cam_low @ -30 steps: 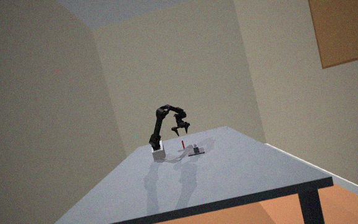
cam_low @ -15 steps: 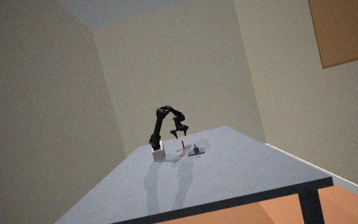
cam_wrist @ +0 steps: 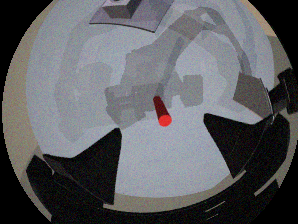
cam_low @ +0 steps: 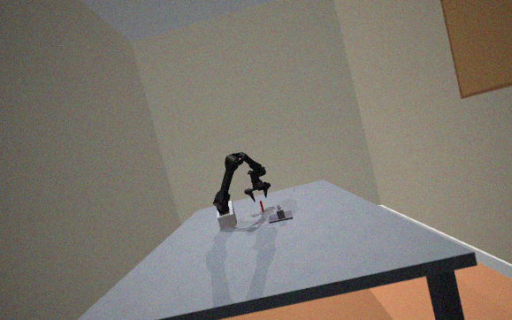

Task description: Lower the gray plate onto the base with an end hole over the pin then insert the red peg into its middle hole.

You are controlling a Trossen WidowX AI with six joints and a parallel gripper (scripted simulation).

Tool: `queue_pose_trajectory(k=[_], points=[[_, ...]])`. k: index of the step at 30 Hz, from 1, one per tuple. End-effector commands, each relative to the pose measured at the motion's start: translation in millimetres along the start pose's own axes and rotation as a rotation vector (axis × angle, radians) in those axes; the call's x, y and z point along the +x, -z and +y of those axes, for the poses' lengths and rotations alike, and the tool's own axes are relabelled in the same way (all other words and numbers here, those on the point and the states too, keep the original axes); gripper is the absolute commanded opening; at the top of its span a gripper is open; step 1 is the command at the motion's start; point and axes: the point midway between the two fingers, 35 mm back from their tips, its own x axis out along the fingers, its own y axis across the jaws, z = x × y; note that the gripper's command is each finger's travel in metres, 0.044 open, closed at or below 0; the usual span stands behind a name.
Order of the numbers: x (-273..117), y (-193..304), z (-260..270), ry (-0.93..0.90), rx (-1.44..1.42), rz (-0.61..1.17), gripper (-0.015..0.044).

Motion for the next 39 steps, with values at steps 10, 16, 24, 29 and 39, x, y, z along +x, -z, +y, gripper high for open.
queue_pose_trajectory(k=[10,16,24,29,39], points=[[24.2,-0.2,-1.1,0.005,-0.01,-0.008,0.044],[34.0,-0.5,-1.6,0.005,-0.01,-0.009,0.044],[46.6,-0.9,-2.8,0.006,-0.01,-0.01,0.044],[47.6,-0.9,-3.0,0.006,-0.01,-0.01,0.0361],[47.6,-0.9,-3.0,0.006,-0.01,-0.01,0.0099]])
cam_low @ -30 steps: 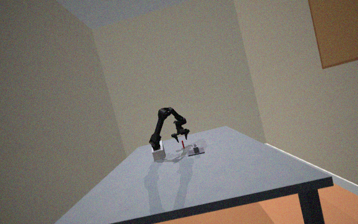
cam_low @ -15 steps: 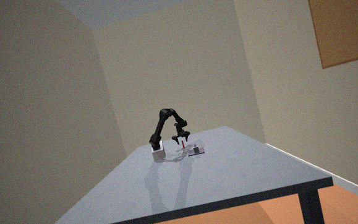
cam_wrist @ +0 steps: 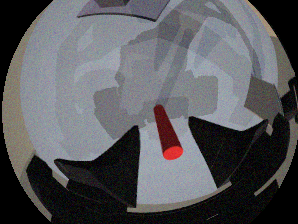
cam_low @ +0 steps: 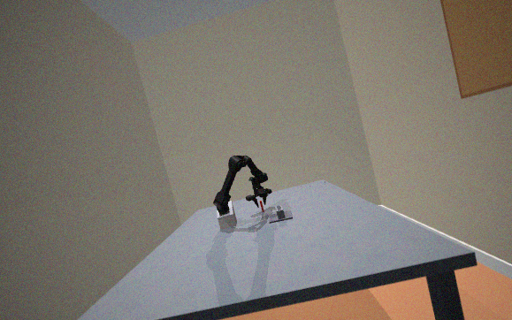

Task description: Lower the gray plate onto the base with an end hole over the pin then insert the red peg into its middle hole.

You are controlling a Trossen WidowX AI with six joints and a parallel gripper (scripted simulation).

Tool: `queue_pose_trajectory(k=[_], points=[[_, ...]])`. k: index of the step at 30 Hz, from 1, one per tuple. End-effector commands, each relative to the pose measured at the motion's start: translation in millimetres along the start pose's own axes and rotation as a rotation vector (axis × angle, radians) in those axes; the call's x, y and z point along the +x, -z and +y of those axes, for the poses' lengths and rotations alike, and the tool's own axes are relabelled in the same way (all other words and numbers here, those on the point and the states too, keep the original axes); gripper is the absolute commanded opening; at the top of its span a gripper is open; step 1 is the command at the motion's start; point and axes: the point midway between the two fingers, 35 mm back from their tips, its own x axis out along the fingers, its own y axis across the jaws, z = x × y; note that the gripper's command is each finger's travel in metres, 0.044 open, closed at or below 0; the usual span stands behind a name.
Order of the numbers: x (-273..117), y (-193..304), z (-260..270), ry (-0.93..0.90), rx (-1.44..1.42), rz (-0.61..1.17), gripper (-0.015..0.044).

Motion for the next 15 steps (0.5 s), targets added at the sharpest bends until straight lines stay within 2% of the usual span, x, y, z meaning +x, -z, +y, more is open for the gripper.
queue_pose_trajectory(k=[1,4,15], points=[[0.6,-0.5,0.0,-0.001,-0.007,-0.005,0.0072],[0.6,-0.5,0.0,-0.001,-0.007,-0.005,0.0],[0.6,-0.5,0.0,-0.001,-0.007,-0.005,0.0]])
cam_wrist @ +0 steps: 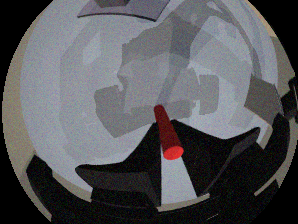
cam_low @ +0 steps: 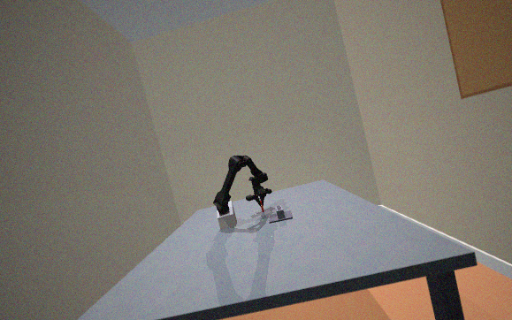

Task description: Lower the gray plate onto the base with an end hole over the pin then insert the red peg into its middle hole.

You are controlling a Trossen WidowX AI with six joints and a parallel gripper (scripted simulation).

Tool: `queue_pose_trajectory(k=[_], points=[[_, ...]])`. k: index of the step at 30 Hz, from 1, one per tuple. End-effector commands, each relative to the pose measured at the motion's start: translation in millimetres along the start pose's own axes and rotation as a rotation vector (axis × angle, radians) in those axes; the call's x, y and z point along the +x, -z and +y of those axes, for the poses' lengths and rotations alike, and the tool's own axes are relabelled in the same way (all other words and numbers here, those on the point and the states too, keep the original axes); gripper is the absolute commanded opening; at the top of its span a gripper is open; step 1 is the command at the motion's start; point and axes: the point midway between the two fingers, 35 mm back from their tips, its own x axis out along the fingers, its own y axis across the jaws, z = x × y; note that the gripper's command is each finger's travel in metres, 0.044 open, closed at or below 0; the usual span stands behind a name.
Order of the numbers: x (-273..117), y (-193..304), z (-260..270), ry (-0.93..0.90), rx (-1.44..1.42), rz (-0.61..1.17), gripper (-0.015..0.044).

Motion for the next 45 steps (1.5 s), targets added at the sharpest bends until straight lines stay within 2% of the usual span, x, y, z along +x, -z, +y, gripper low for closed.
queue_pose_trajectory(k=[1,10,35,36,45], points=[[0.4,-0.5,-0.1,-0.001,-0.007,-0.005,0.0],[-6.7,0.0,1.4,-0.001,-0.007,-0.003,0.0],[-84.2,2.7,6.4,-0.002,-0.008,0.002,0.0],[-69.7,2.1,5.3,0.006,-0.019,-0.006,0.0],[-72.1,-17.6,14.0,0.002,-0.02,0.005,0.0]])
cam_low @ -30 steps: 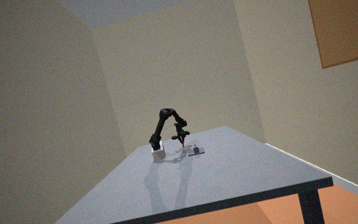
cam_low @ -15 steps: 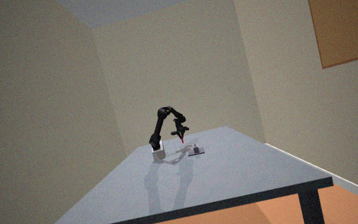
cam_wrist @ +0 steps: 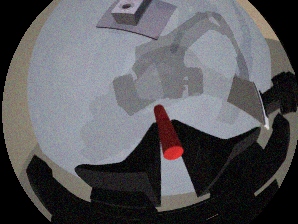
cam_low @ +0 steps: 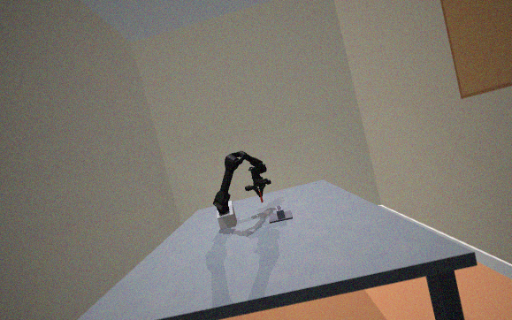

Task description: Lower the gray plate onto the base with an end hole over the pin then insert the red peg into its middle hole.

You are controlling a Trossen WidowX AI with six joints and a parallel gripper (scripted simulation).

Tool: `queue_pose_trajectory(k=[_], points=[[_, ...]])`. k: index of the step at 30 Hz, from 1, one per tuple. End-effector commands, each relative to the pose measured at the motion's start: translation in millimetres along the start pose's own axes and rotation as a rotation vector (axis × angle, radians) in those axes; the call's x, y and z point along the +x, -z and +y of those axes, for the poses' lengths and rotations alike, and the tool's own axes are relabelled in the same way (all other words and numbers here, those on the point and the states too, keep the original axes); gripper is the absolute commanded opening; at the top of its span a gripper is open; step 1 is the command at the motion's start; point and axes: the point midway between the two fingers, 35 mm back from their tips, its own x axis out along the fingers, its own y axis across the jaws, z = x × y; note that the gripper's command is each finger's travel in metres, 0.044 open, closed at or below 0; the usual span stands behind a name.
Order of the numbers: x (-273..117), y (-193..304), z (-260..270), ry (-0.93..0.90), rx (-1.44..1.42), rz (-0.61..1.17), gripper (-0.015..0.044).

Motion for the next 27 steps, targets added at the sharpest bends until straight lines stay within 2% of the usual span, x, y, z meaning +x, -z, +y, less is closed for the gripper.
queue_pose_trajectory(k=[1,27], points=[[-3.7,-12.3,5.7,-0.012,0.0,0.003,0.0],[-8.2,-82.6,21.6,-0.025,-0.001,0.018,0.0]])
